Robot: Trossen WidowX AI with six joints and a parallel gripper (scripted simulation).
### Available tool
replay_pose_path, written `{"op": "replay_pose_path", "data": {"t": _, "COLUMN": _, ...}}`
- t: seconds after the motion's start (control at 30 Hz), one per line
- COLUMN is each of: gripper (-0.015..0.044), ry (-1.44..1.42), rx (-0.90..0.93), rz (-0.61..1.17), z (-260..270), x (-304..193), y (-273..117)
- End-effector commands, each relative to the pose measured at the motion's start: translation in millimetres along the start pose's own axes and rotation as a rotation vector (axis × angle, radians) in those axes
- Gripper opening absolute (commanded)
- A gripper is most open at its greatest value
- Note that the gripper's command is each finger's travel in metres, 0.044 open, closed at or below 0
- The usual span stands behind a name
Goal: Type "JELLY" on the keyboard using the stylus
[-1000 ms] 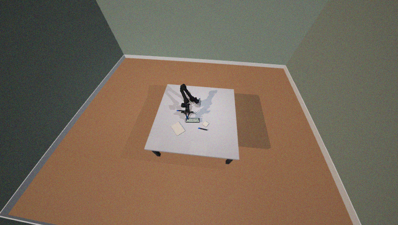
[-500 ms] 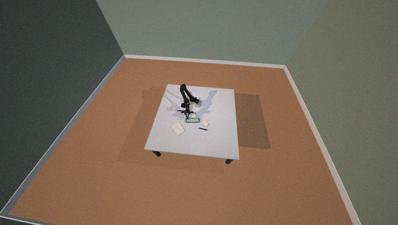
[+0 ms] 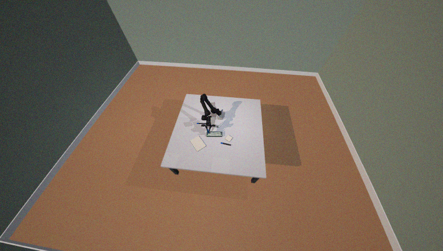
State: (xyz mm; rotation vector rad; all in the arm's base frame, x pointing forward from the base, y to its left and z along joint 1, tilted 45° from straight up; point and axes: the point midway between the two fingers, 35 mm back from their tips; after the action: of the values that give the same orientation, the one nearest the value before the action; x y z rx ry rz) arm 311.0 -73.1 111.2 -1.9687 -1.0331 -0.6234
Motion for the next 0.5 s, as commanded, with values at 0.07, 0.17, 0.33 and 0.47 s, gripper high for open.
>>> {"op": "replay_pose_path", "data": {"t": 0.07, "gripper": 0.0081, "ry": -0.007, "rx": 0.006, "rz": 0.002, "z": 1.2, "x": -2.9, "y": 1.2}}
{"op": "replay_pose_path", "data": {"t": 0.17, "gripper": 0.0081, "ry": -0.007, "rx": 0.006, "rz": 0.002, "z": 0.9, "x": -3.9, "y": 1.9}}
{"op": "replay_pose_path", "data": {"t": 0.33, "gripper": 0.0081, "ry": -0.007, "rx": 0.006, "rz": 0.002, "z": 0.5, "x": -5.8, "y": 3.2}}
{"op": "replay_pose_path", "data": {"t": 0.47, "gripper": 0.0081, "ry": -0.007, "rx": 0.006, "rz": 0.002, "z": 0.2, "x": -6.8, "y": 3.9}}
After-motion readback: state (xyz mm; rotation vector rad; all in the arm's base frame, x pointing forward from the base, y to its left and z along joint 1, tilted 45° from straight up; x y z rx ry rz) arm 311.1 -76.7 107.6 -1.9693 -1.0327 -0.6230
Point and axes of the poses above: the point midway between the two fingers, 35 mm back from their tips, its own y axis out along the fingers, its own z axis across the jaws, x = y × z, and after that the axes turned 14 degrees about y, right-handed
